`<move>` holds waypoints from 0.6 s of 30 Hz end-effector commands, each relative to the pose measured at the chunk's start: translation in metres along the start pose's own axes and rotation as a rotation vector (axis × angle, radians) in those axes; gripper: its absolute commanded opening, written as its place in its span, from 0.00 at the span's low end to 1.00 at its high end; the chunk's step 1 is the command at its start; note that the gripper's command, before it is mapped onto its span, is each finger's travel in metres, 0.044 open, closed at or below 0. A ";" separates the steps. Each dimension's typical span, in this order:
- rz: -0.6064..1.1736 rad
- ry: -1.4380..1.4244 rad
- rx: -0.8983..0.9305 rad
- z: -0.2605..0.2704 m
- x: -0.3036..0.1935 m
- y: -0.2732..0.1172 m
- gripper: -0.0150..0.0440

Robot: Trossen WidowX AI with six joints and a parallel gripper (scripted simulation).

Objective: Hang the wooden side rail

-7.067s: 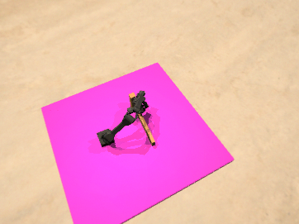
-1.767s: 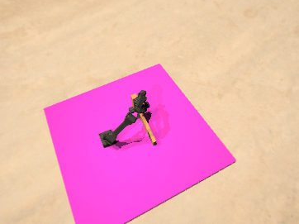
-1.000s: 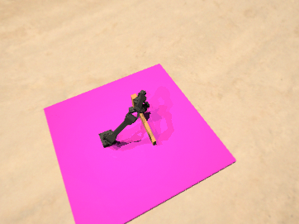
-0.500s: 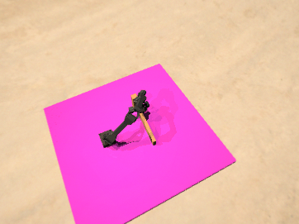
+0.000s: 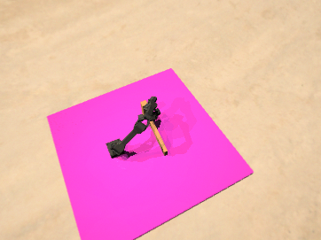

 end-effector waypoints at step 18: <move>0.010 0.000 0.009 -0.001 -0.003 0.000 0.25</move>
Point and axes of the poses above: the point midway between the two fingers, 35 mm back from their tips, its own y axis out along the fingers, its own z axis across the jaws, x = y × z, the point moved 9 cm from there along -y, back along the fingers, and after that the axes turned 12 degrees about y, right-handed, at the moved point
